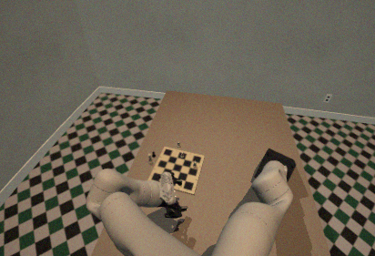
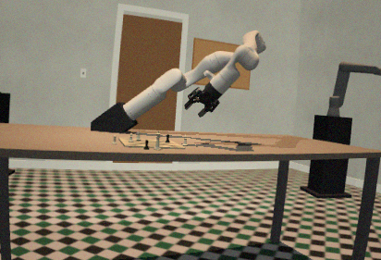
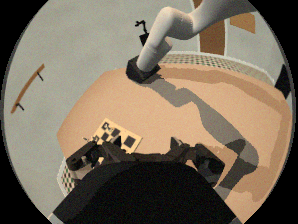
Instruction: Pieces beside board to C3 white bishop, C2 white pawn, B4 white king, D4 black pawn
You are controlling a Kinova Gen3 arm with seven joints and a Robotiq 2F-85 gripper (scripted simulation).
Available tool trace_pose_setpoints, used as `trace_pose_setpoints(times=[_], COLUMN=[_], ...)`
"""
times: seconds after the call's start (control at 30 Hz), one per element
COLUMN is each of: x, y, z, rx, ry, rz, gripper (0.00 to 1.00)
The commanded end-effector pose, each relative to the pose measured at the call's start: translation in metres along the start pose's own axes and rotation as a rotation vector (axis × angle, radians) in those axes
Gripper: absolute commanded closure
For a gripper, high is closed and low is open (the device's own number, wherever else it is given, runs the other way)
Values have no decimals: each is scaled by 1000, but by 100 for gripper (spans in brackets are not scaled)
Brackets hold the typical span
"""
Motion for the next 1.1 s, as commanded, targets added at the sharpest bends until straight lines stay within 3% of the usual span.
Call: trace_pose_setpoints(times=[0.0,0.03,0.07,0.1,0.13,0.17,0.2,0.53,0.57,0.8,0.83,1.07], x=[-15,-15,-18,-18,-21,-21,-25,-25,-29,-29,-32,-32], y=[-6,-6,-7,-7,-9,-9,-10,-10,-10,-10,-11,-11], z=[-5,-5,-7,-7,-9,-9,-10,-10,-11,-11,-12,-12], rx=[5,5,-5,-5,-15,-15,-27,-27,-40,-40,-54,-54], ry=[-114,-114,-177,-177,-240,-240,-303,-303,-365,-365,-425,-425], rz=[49,49,86,86,124,124,161,161,197,197,234,234], gripper=[0,0,0,0,0,0,0,0,0,0,0,0])
Point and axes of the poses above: the point where the finger pads meet when closed, its own y axis back along the fingers, its own x axis across the jaws, z = x × y, the point moved 9 cm from there along y, back along the fingers, and after that the axes turned 1 degree about -y, right-handed, at the moved point
